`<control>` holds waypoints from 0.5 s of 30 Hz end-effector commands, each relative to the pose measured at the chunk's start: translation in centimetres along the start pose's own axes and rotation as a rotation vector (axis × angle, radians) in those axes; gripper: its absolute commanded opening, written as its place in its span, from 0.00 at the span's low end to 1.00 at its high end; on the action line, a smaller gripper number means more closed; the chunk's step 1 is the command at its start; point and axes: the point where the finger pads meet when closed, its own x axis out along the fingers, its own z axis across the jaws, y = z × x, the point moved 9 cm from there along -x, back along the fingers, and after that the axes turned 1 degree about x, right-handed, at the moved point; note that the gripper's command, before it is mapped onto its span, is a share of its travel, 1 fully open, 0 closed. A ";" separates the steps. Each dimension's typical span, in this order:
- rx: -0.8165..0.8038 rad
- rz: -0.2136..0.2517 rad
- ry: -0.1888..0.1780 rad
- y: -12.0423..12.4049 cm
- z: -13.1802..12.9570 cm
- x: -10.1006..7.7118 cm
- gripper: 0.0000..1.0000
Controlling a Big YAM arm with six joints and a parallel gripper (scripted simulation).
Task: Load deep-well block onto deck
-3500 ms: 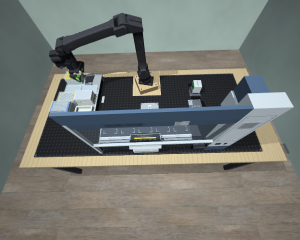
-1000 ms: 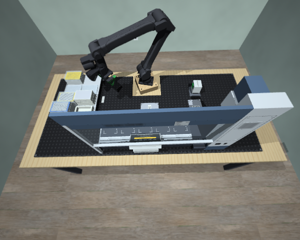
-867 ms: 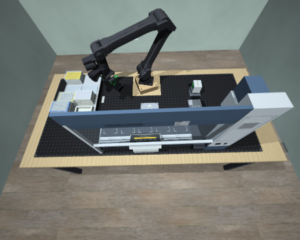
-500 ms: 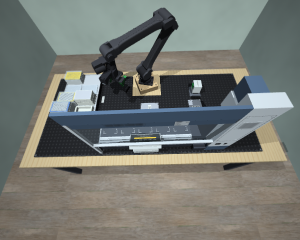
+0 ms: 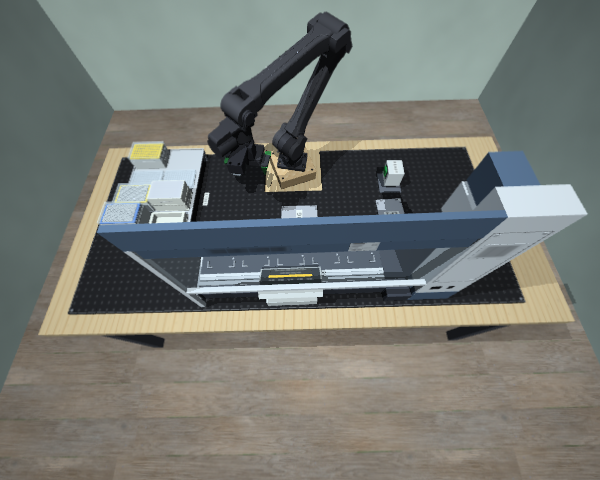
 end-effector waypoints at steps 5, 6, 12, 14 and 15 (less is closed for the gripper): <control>-0.098 -0.011 0.006 -0.2 2.6 -0.4 1.00; -0.117 -0.007 0.004 -0.2 3.1 -0.4 1.00; -0.177 -0.010 0.003 -0.5 6.1 -0.4 1.00; -0.177 -0.011 0.003 -0.7 7.1 -0.4 1.00; -0.177 -0.013 0.003 -0.8 7.5 -0.5 1.00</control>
